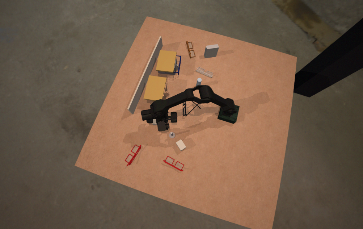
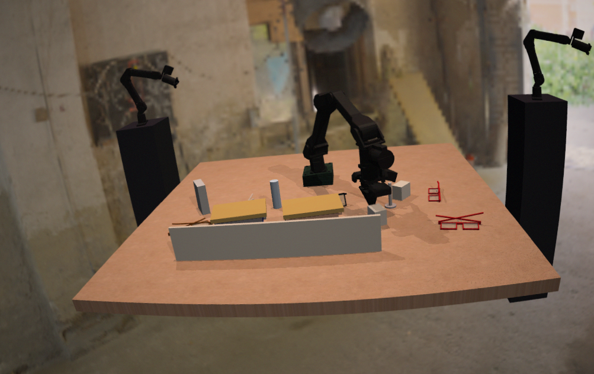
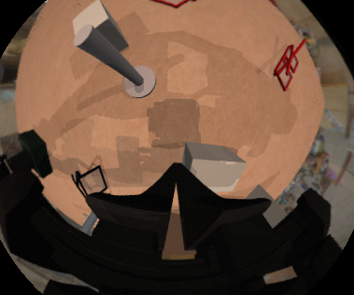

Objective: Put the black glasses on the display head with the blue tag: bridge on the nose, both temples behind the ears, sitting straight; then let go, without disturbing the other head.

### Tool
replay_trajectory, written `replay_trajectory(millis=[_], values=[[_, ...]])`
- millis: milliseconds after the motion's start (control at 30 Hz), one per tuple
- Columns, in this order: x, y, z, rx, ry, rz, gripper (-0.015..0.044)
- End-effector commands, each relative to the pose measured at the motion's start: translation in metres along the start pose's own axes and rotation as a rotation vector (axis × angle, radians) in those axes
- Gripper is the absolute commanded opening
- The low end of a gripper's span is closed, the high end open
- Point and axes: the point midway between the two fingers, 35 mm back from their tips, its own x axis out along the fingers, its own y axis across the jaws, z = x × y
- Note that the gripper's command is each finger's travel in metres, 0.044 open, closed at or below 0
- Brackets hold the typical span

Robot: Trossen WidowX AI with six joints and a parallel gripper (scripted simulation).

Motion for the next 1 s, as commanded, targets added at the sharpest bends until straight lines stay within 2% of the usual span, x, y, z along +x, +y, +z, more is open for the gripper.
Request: replay_trajectory(millis=[0,967], values=[[0.002,-0.001,-0.001,-0.005,0.004,0.003,0.0],[0.001,-0.012,-0.001,-0.005,0.004,0.002,0.0]])
